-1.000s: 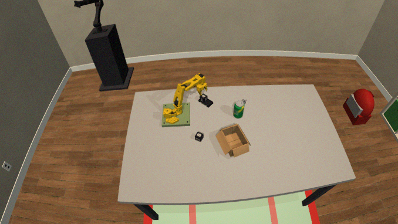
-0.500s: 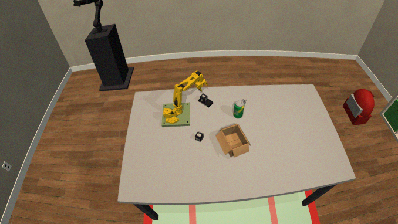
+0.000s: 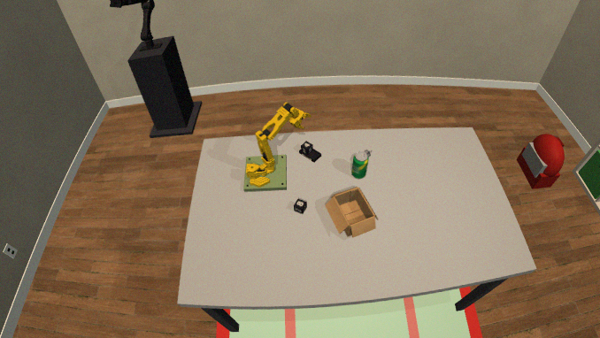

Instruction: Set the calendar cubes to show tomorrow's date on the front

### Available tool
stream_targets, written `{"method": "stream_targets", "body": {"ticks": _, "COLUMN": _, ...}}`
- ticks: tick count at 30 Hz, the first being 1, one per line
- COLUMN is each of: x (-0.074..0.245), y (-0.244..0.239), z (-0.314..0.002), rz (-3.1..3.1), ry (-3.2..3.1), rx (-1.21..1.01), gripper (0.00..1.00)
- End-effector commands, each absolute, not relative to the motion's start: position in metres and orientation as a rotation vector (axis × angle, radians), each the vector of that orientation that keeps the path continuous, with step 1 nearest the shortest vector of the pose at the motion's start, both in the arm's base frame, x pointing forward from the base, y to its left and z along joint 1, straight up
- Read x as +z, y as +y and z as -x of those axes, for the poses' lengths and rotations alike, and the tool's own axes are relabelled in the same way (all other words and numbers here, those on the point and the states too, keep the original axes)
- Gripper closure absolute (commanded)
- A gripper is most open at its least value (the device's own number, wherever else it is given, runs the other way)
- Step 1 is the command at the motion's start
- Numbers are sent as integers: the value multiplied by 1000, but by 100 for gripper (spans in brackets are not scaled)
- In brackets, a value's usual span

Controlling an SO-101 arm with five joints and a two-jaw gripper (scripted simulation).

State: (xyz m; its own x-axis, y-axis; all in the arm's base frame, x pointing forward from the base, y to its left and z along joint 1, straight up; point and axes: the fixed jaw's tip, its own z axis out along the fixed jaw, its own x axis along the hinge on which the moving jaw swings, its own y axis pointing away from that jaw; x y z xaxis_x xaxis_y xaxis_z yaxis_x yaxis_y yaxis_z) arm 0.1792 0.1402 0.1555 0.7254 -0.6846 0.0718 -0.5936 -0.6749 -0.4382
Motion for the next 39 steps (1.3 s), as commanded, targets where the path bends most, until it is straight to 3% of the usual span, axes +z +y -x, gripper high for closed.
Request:
{"method": "stream_targets", "body": {"ticks": 1, "x": 163, "y": 137, "z": -179, "rz": 2512, "ry": 976, "rx": -349, "gripper": 65}}
{"method": "stream_targets", "body": {"ticks": 21, "x": 162, "y": 123, "z": -189, "rz": 2421, "ry": 1182, "rx": -347, "gripper": 65}}
{"method": "stream_targets", "body": {"ticks": 39, "x": 155, "y": 46, "z": -221, "rz": 1746, "ry": 2043, "rx": -335, "gripper": 65}}
